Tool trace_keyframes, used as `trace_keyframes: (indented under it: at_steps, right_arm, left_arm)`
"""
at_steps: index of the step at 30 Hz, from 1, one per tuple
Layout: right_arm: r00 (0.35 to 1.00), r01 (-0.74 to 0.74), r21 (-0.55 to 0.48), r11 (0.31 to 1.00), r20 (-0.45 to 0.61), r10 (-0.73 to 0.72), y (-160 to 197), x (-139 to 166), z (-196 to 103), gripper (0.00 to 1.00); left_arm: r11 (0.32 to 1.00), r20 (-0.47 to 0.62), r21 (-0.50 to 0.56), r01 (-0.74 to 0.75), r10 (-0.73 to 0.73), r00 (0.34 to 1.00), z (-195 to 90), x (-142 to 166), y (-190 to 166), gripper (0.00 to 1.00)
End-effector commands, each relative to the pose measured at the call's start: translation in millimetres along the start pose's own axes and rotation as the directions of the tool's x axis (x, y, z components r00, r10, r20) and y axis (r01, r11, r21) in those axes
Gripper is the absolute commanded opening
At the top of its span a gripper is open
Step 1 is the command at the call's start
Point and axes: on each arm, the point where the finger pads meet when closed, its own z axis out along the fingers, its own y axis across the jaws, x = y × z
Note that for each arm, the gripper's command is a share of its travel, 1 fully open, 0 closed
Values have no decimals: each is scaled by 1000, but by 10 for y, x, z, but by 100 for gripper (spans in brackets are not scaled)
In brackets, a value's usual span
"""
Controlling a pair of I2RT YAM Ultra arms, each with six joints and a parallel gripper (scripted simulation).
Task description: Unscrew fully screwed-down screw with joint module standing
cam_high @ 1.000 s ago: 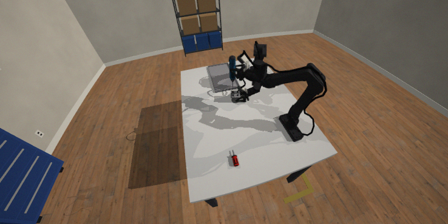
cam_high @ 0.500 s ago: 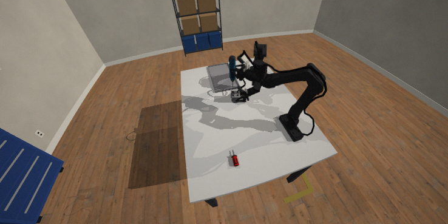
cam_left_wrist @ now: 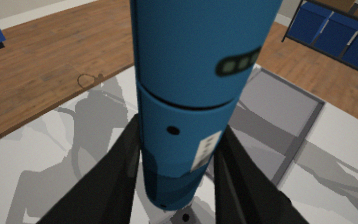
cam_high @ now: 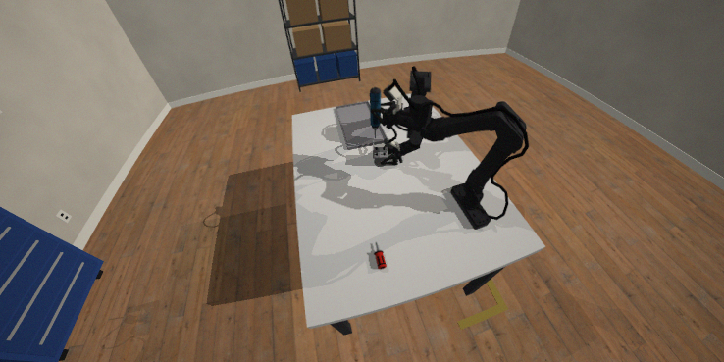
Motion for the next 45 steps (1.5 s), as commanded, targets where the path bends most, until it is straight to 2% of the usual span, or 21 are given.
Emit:
trace_keyframes:
  at_steps: [1, 45]
  right_arm:
    - [1000, -11, 2, 1000, 8, 11, 7, -44, -2, 59]
    - [1000, -11, 2, 1000, 8, 11, 7, -44, -2, 59]
  left_arm:
    - [1000, 142, 8, 10, -11, 990, 37, -498, -3, 42]
    - [1000, 127, 10, 11, -12, 992, 13, -439, -11, 42]
